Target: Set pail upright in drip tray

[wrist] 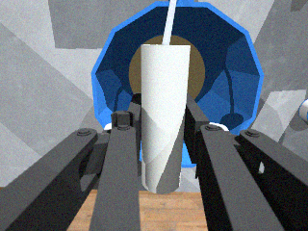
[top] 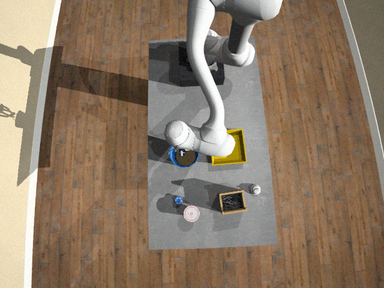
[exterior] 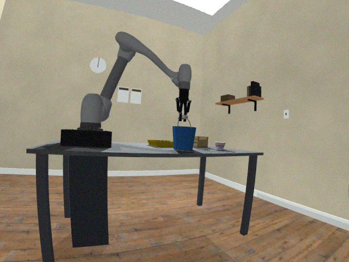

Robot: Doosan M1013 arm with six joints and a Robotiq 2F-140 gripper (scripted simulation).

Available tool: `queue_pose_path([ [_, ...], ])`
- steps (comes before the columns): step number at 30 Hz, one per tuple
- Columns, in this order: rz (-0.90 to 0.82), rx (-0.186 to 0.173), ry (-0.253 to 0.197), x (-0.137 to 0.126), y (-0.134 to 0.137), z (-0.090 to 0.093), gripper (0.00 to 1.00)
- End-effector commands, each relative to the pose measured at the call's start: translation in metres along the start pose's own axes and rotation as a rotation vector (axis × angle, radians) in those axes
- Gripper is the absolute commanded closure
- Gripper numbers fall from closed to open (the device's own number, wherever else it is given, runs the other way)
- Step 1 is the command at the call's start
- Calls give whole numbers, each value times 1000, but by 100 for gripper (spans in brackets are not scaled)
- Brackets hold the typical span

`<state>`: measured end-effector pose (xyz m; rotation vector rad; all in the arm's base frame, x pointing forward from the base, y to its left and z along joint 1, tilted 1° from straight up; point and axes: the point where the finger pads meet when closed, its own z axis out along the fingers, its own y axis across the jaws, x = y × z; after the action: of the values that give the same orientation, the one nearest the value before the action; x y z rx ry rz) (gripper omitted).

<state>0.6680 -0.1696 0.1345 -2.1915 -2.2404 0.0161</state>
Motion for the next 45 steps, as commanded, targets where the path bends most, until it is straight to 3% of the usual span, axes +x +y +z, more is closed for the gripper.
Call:
queue_pose_path([
  [1, 1, 3, -2, -1, 0, 3, 90],
  [26, 1, -1, -3, -1, 1, -17, 90],
  [45, 1, -1, -3, -1, 1, -46, 90],
])
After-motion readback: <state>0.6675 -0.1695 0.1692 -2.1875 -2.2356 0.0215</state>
